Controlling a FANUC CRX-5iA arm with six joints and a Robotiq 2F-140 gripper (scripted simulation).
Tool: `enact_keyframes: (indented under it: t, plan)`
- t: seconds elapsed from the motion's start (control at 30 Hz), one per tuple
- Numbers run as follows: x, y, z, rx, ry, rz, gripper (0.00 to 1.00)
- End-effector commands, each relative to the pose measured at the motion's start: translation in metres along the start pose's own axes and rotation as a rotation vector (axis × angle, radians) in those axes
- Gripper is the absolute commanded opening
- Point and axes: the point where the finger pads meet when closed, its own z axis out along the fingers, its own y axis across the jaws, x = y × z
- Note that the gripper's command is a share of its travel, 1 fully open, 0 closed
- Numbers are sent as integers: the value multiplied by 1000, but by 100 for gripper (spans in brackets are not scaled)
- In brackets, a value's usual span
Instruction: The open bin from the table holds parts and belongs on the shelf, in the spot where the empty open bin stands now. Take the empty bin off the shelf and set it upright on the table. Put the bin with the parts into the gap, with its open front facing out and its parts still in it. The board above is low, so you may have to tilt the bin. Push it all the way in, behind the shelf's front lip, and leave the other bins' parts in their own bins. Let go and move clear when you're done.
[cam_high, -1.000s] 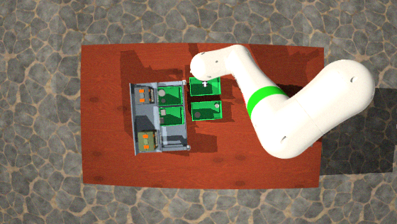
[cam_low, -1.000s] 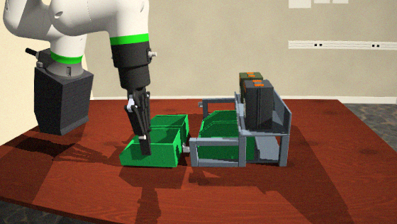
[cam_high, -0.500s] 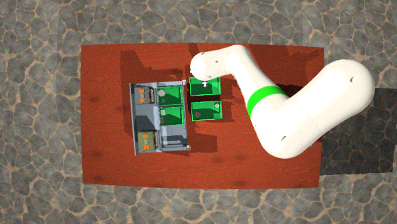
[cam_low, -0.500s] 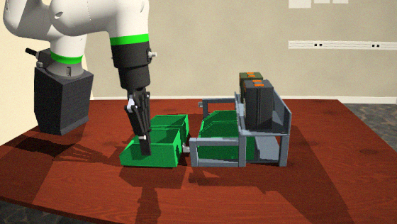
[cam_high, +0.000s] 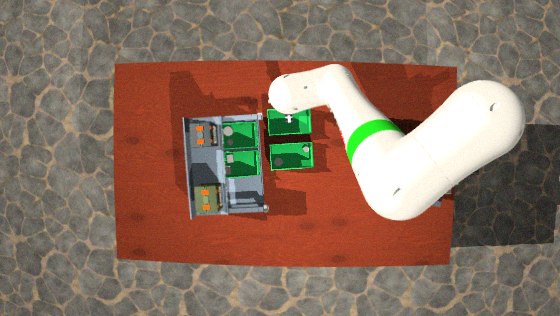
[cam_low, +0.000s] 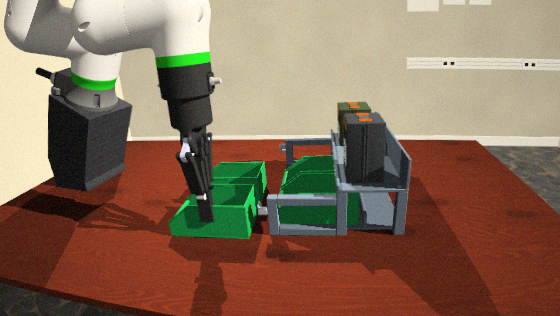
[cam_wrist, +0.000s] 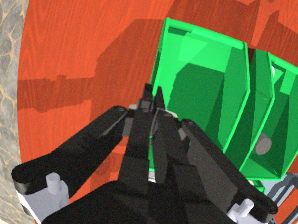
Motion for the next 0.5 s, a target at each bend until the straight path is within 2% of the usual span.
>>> enact_keyframes:
  t: [0.0,0.33,0.37,0.47]
  plan:
    - [0,-1,0,1,-1,0,10]
    - [0,-1,0,1,-1,0,10]
    - [0,-1,0,1,-1,0,24]
    - [0,-1,0,1,-1,0,24]
